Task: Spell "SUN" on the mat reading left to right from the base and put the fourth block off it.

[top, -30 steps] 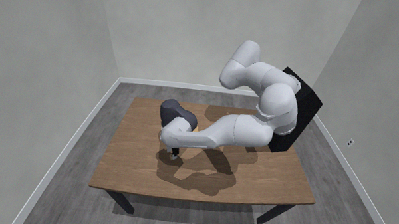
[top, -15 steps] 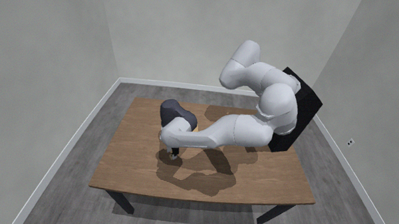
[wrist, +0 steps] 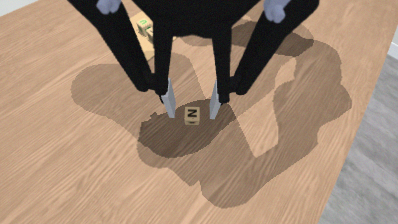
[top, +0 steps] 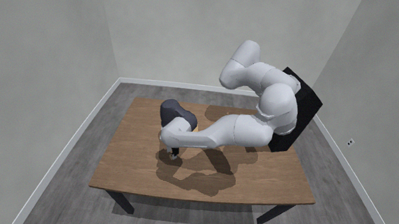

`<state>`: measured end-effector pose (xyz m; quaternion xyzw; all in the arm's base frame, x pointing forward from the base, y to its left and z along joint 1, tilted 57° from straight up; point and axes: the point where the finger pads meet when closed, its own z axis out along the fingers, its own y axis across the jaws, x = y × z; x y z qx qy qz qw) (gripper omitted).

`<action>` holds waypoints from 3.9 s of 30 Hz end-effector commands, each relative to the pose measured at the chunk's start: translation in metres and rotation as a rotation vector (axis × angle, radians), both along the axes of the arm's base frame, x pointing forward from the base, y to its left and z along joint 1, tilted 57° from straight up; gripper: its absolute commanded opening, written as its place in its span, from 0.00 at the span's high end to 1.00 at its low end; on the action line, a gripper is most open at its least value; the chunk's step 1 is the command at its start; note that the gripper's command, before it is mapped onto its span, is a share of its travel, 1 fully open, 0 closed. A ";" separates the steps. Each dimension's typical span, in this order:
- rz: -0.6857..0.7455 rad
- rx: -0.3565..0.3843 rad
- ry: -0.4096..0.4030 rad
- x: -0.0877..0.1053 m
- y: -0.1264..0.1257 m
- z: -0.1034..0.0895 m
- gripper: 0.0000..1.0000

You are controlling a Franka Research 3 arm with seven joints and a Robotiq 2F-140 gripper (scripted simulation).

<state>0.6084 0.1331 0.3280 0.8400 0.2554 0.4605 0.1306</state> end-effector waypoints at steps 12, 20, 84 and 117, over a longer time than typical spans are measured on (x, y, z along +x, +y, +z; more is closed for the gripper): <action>0.001 -0.005 -0.001 0.001 -0.001 -0.001 0.63; 0.001 -0.005 -0.001 0.001 -0.001 -0.001 0.63; 0.001 -0.005 -0.001 0.028 -0.001 -0.018 0.63; 0.001 -0.005 -0.001 0.028 -0.001 -0.018 0.75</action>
